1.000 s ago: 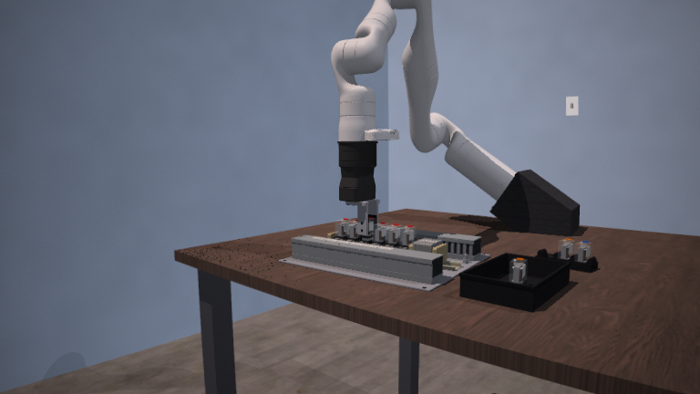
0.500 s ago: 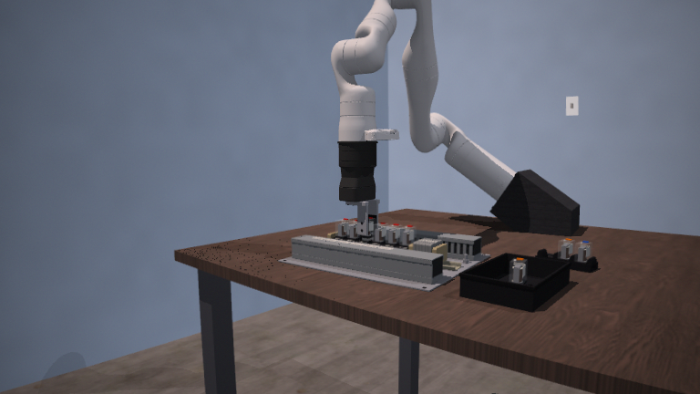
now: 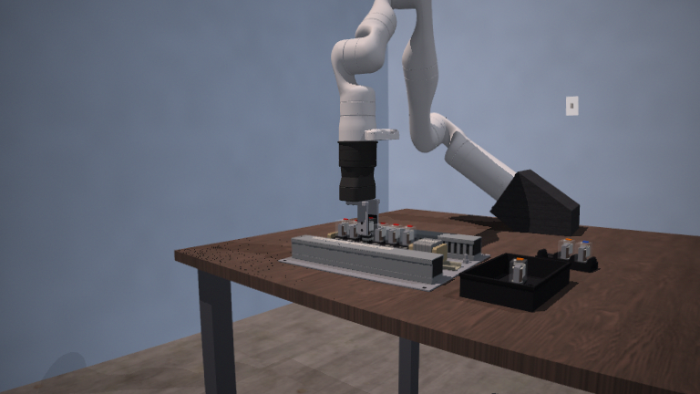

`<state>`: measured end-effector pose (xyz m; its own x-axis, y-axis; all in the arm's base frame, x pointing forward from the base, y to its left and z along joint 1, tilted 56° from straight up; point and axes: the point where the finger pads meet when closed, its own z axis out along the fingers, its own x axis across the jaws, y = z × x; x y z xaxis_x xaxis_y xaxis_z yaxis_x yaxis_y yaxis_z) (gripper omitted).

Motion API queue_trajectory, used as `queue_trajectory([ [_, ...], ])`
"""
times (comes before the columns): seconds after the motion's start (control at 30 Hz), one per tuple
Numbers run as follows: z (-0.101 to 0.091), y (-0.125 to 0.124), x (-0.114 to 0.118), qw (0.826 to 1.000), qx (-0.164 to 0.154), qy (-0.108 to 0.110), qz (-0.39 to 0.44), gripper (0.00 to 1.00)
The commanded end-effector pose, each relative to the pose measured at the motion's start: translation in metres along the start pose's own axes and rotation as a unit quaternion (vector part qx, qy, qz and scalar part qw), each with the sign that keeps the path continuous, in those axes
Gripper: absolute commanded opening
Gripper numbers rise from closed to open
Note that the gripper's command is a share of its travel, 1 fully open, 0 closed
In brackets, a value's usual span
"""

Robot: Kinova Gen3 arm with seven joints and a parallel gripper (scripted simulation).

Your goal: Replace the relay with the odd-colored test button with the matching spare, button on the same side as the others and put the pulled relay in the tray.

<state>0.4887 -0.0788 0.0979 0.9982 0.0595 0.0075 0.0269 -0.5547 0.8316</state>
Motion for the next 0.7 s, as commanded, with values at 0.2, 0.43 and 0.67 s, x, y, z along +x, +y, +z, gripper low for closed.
queue_trajectory([
  [0.2, -0.0035, -0.0023, 0.0000, 1.000, 0.002, 0.000, 0.004, 0.00],
  [0.43, -0.0021, -0.0009, 0.0002, 1.000, 0.000, 0.001, 0.000, 0.00],
  [0.67, -0.0040, -0.0018, 0.0001, 1.000, 0.002, 0.000, 0.003, 0.00],
])
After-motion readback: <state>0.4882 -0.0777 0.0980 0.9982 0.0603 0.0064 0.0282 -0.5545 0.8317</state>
